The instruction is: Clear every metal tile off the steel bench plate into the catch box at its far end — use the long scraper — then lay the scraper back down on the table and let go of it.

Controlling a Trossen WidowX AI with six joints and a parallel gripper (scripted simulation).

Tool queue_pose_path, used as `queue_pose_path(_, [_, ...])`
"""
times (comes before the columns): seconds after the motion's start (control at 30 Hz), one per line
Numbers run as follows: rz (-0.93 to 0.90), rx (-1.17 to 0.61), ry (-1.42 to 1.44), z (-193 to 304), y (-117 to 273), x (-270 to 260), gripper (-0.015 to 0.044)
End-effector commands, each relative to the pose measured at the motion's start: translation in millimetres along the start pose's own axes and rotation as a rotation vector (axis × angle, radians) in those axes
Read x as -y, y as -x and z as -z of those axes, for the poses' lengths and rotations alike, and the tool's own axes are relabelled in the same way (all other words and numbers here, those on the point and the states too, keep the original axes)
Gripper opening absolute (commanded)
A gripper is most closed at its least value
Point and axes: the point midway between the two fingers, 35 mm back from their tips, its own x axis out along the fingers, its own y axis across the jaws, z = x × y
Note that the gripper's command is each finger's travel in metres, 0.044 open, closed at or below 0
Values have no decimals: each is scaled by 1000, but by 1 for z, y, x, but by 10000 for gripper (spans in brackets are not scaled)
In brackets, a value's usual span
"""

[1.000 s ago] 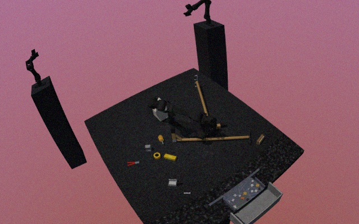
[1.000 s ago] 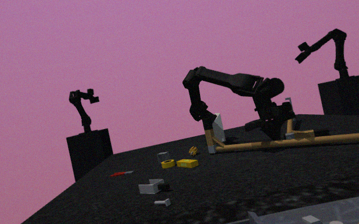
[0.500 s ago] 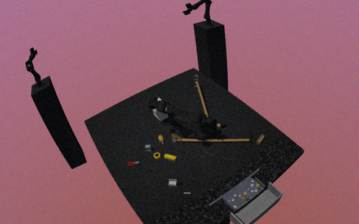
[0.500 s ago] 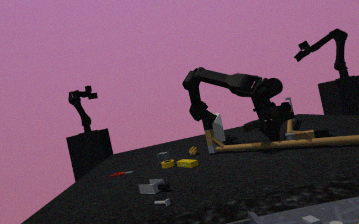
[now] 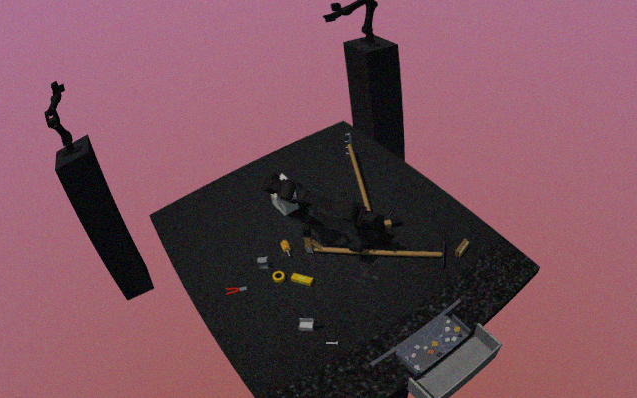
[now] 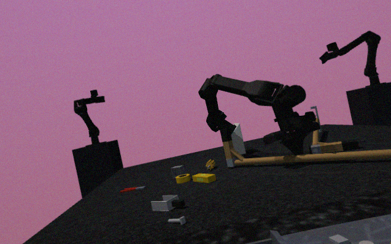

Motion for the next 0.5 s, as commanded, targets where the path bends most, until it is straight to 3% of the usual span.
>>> queue_pose_path(0.0, [2, -5, -2, -2, -4, 6, 0])
queue_pose_path(0.47, [3, -5, -2, -8, -5, 18, 0])
